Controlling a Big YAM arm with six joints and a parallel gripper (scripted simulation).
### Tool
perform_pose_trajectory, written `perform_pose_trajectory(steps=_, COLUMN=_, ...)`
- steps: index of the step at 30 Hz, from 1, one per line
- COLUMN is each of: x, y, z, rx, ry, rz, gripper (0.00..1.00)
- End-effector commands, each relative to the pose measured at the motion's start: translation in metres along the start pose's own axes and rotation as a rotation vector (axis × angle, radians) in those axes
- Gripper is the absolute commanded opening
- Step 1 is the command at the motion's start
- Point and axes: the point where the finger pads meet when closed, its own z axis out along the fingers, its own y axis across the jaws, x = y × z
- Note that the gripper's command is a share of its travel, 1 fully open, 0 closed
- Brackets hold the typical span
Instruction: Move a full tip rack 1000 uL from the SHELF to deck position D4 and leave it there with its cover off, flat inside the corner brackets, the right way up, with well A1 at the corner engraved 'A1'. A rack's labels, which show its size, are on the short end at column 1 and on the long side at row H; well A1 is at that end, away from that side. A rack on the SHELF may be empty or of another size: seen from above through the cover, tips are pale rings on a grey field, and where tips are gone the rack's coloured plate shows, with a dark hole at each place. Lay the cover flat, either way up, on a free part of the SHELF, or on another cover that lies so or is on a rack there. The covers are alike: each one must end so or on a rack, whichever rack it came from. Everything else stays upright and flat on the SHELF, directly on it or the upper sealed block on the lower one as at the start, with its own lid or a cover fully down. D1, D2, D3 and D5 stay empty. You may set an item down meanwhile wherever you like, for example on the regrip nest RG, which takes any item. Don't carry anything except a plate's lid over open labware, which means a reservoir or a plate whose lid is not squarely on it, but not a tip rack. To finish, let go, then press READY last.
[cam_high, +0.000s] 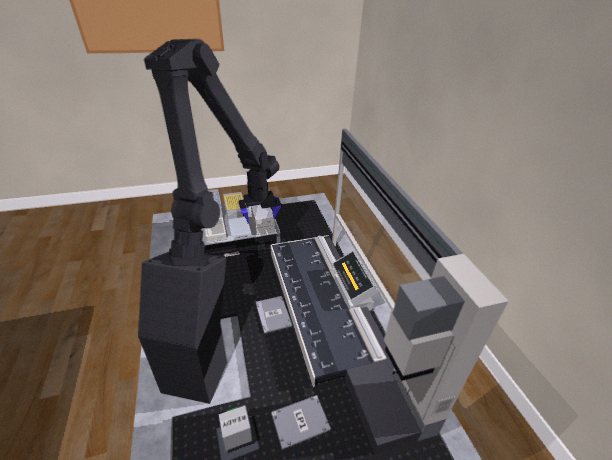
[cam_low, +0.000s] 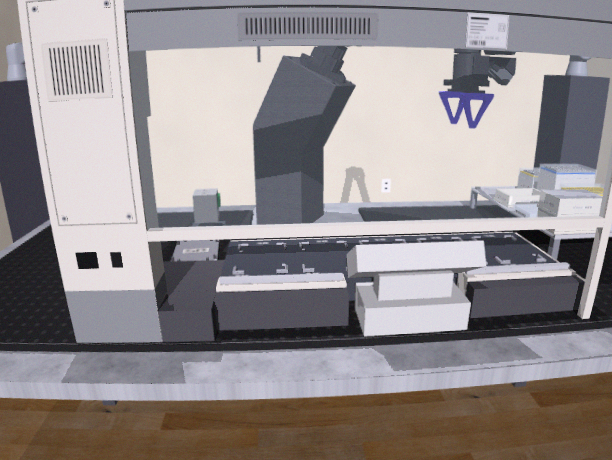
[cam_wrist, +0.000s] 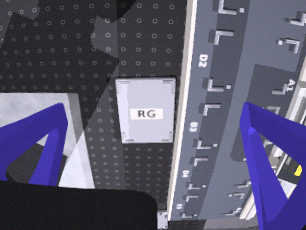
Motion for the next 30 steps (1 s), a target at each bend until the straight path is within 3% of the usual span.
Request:
perform_pose_trajectory(steps=1, x=-0.023, y=-0.004, z=-0.005, rx=0.002, ry=-0.016, rz=0.022, gripper=1.00)
perform_pose_trajectory(steps=3, x=-0.032, y=-0.007, z=-0.013, rx=0.017, ry=-0.034, rz=0.019, gripper=1.00)
perform_pose_trajectory(steps=4, x=-0.033, y=-0.005, z=-0.005, rx=0.002, ry=-0.017, rz=0.022, gripper=1.00)
perform_pose_trajectory(steps=17, x=-0.100, y=-0.006, z=-0.007, rx=0.003, ry=-0.021, rz=0.023, gripper=1.00)
perform_pose_trajectory(steps=19, x=-0.100, y=-0.006, z=-0.007, rx=0.003, ry=-0.021, rz=0.023, gripper=1.00)
perform_pose_trajectory(steps=20, x=-0.111, y=-0.010, z=-0.019, rx=0.021, ry=-0.048, rz=0.021, gripper=1.00)
perform_pose_trajectory(steps=21, x=-0.111, y=-0.007, z=-0.007, rx=0.003, ry=-0.022, rz=0.023, gripper=1.00)
perform_pose_trajectory(steps=26, x=-0.136, y=-0.007, z=-0.008, rx=0.003, ry=-0.024, rz=0.023, gripper=1.00)
perform_pose_trajectory(steps=27, x=-0.136, y=-0.007, z=-0.008, rx=0.003, ry=-0.024, rz=0.023, gripper=1.00)
perform_pose_trajectory(steps=28, x=-0.141, y=-0.010, z=-0.019, rx=0.016, ry=-0.047, rz=0.022, gripper=1.00)
perform_pose_trajectory(steps=29, x=-0.124, y=0.001, z=-0.013, rx=0.000, ry=-0.022, rz=0.023, gripper=1.00)
perform_pose_trajectory(steps=30, x=-0.122, y=-0.002, z=-0.013, rx=0.003, ry=-0.020, rz=0.029, gripper=1.00)
